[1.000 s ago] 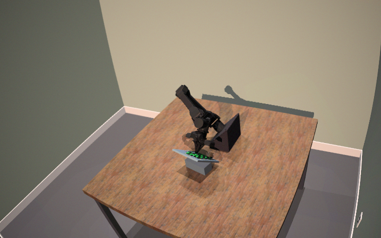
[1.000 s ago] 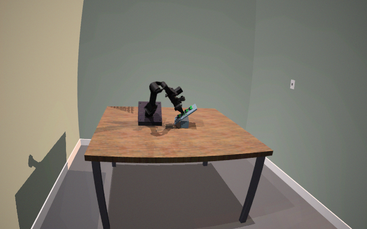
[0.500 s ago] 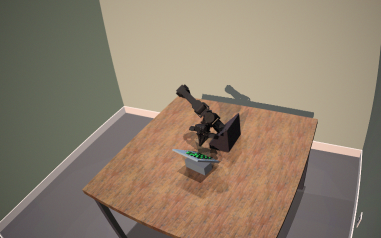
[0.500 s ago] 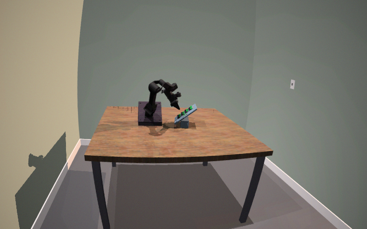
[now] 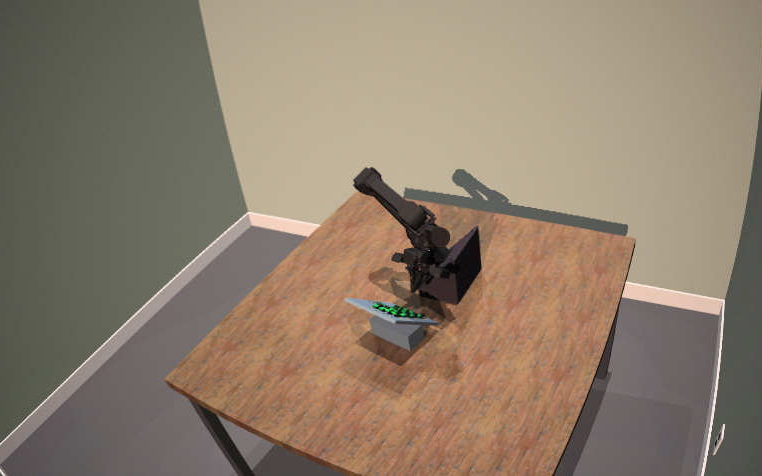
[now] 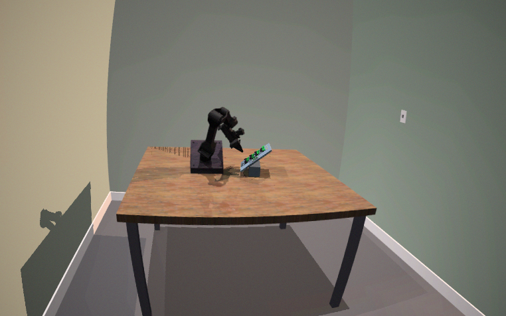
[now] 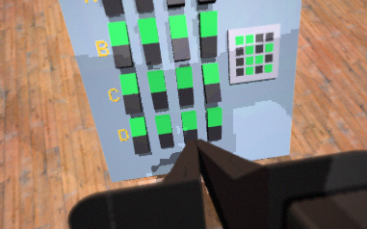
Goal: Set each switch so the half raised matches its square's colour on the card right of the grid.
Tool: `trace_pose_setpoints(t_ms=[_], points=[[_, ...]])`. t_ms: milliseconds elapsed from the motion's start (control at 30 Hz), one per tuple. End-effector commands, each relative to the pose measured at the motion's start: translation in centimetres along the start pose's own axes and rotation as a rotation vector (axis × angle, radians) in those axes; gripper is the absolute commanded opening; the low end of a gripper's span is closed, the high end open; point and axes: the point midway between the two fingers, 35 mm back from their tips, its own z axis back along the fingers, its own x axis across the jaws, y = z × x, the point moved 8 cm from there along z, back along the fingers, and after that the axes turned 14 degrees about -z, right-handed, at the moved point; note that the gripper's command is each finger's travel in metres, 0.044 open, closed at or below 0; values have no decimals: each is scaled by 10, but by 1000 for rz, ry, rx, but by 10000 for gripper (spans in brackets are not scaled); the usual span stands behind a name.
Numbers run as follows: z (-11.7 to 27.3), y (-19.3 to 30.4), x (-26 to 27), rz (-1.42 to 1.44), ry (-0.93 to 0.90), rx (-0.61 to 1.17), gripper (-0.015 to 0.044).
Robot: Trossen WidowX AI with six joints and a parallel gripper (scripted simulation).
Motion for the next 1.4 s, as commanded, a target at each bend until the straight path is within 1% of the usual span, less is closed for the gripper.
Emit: trace_pose_setpoints(t_ms=[0, 767, 1367], points=[[-22, 0, -2, 1, 15, 15, 0], [-51, -1, -3, 1, 18, 15, 0], [-52, -1, -3, 1, 19, 15, 0]])
